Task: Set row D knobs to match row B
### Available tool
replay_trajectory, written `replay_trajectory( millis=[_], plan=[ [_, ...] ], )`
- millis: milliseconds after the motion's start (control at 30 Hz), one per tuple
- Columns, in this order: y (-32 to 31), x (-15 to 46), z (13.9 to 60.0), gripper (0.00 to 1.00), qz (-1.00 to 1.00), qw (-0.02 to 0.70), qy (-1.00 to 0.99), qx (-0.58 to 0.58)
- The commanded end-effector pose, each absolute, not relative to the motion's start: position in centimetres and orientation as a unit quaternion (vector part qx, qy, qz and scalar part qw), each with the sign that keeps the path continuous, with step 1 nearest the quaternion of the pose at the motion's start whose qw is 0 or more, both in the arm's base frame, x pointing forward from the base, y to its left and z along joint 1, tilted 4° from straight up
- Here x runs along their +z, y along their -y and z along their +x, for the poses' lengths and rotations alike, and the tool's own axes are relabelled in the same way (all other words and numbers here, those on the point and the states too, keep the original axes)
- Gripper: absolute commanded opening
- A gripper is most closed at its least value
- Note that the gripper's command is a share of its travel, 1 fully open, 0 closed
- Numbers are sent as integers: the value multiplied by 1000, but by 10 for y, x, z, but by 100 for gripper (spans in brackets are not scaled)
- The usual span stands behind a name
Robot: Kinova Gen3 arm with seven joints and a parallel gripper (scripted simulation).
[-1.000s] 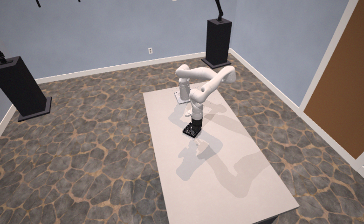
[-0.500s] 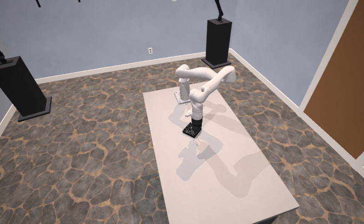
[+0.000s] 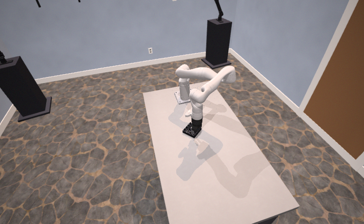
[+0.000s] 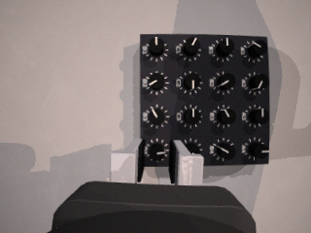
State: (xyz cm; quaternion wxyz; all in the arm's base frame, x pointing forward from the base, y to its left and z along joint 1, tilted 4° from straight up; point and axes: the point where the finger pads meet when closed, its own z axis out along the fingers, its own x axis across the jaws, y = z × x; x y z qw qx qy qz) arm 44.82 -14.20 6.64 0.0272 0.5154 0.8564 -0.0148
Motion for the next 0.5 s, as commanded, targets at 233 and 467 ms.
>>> replay_trajectory(
  millis=[233,467],
  plan=[
    [142,65,449,46,515,28,-856,-14],
    [142,60,449,46,515,28,-856,-14]
  ],
)
